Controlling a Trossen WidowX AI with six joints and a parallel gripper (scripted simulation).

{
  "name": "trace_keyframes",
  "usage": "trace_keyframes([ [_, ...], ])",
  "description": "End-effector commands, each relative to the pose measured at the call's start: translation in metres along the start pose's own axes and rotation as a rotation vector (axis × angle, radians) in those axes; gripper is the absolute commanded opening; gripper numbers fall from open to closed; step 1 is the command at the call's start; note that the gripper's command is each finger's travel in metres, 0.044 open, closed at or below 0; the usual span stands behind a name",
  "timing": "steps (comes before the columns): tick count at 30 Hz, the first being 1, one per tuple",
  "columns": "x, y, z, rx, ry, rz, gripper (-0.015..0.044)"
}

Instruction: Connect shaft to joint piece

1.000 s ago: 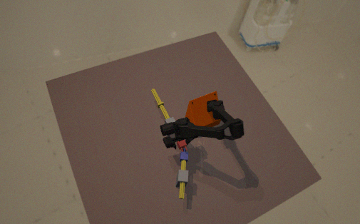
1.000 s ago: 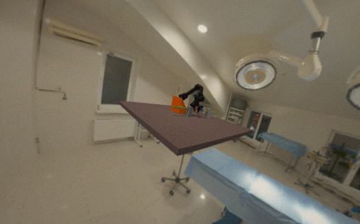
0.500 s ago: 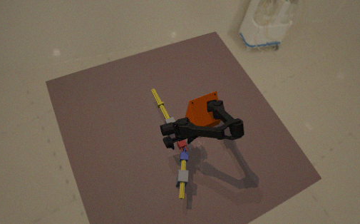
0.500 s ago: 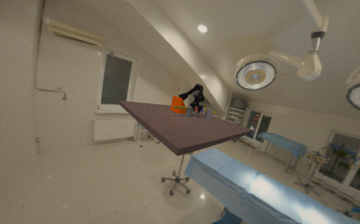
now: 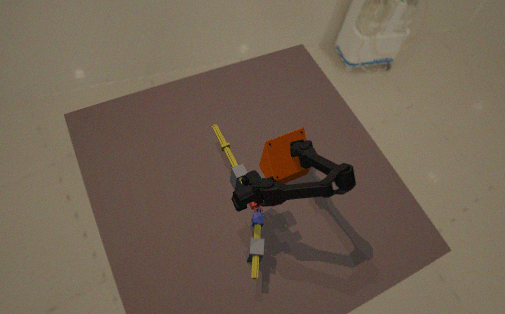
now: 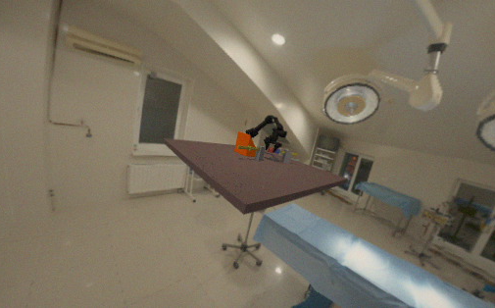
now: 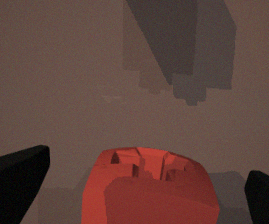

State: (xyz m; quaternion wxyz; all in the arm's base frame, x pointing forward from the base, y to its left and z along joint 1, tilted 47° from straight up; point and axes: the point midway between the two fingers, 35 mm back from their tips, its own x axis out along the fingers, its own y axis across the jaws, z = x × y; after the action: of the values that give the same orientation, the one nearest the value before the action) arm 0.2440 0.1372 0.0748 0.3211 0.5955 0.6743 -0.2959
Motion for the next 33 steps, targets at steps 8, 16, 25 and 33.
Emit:
trace_keyframes([
  [8,-0.005,0.000,0.000,0.006,-0.056,0.005,0.0440],
  [16,-0.023,0.003,0.007,-0.207,-0.032,-0.007,0.0440],
  [25,-0.050,0.006,0.014,-0.511,0.004,-0.013,0.0440],
  [33,-0.075,0.006,0.020,-0.782,0.041,0.001,0.0440],
])
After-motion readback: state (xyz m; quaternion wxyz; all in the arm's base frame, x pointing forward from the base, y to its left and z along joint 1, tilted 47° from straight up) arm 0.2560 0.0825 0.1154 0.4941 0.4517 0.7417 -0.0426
